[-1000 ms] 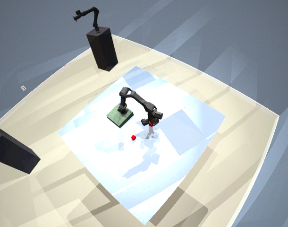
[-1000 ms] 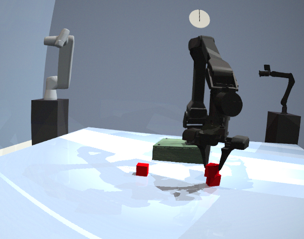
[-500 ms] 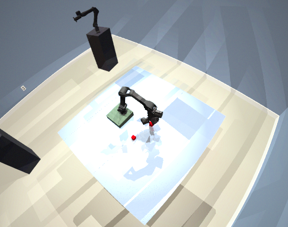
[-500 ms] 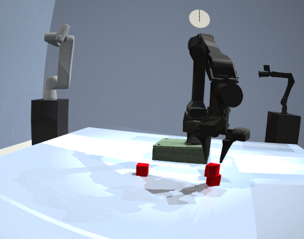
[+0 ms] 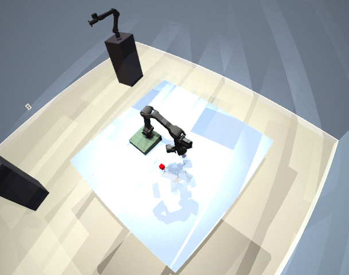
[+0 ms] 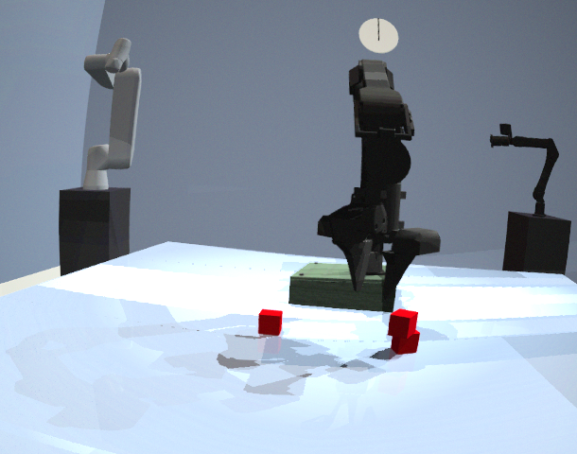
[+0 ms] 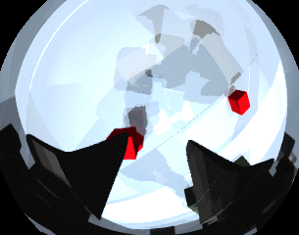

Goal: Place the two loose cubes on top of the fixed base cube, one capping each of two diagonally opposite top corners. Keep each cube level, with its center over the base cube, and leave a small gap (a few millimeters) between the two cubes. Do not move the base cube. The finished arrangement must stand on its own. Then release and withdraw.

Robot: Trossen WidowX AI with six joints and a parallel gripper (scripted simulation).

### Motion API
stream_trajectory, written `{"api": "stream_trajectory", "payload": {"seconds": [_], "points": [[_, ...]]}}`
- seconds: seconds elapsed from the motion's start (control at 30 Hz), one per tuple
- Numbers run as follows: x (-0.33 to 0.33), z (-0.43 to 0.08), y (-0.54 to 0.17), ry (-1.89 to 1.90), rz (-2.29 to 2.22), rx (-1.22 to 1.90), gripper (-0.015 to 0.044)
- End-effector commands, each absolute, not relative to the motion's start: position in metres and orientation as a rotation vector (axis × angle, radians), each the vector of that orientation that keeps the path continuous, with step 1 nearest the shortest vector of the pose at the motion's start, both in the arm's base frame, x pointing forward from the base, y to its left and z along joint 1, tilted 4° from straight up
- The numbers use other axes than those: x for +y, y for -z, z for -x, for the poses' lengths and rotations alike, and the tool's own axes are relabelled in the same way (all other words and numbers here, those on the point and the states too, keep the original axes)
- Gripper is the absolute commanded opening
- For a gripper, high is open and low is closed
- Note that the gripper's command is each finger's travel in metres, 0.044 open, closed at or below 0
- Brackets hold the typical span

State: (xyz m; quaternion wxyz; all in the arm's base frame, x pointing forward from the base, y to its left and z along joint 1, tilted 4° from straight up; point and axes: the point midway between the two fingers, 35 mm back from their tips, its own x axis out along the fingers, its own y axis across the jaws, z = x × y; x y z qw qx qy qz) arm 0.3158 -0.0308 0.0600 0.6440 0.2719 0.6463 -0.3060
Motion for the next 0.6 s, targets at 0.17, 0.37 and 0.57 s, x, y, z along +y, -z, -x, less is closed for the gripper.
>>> {"api": "stream_trajectory", "payload": {"seconds": [0.17, 0.37, 0.57], "points": [[-0.102, -0.289, -0.081, 0.985, -0.896, 1.348, 0.0265], [-0.145, -0.260, -0.095, 1.178, -1.082, 1.237, 0.0265], [-0.173, -0.235, -0.105, 1.320, -1.217, 1.141, 0.0265]]}}
